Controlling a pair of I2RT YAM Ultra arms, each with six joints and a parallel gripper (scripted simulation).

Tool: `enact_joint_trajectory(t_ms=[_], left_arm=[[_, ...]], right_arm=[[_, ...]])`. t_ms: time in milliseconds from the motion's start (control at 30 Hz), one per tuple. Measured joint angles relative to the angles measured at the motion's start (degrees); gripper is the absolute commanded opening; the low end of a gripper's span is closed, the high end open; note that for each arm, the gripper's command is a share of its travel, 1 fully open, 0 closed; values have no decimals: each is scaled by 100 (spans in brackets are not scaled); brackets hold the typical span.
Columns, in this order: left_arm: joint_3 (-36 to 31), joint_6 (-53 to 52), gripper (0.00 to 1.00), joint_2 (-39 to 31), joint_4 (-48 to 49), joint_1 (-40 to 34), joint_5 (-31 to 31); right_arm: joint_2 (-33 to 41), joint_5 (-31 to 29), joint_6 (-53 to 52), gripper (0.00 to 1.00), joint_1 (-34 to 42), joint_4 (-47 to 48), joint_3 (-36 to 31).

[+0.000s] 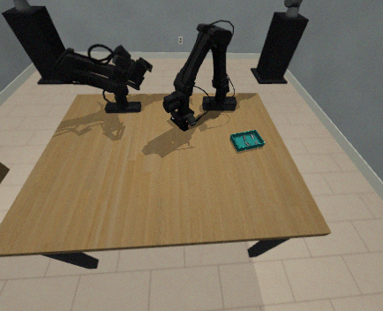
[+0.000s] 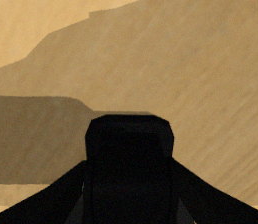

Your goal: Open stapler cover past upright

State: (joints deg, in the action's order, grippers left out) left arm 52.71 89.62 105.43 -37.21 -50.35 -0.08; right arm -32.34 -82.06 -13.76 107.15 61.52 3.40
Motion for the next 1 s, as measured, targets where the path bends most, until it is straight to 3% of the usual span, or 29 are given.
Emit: enact_joint_trajectory(t_ms=[600, 1000], left_arm=[[0, 0, 33, 0, 0, 0, 0], [0, 0, 33, 0, 0, 0, 0]], right_arm=[[-267, 1178, 2505, 100, -208, -514, -136], [-267, 2068, 4144, 100, -428, -1447, -162]])
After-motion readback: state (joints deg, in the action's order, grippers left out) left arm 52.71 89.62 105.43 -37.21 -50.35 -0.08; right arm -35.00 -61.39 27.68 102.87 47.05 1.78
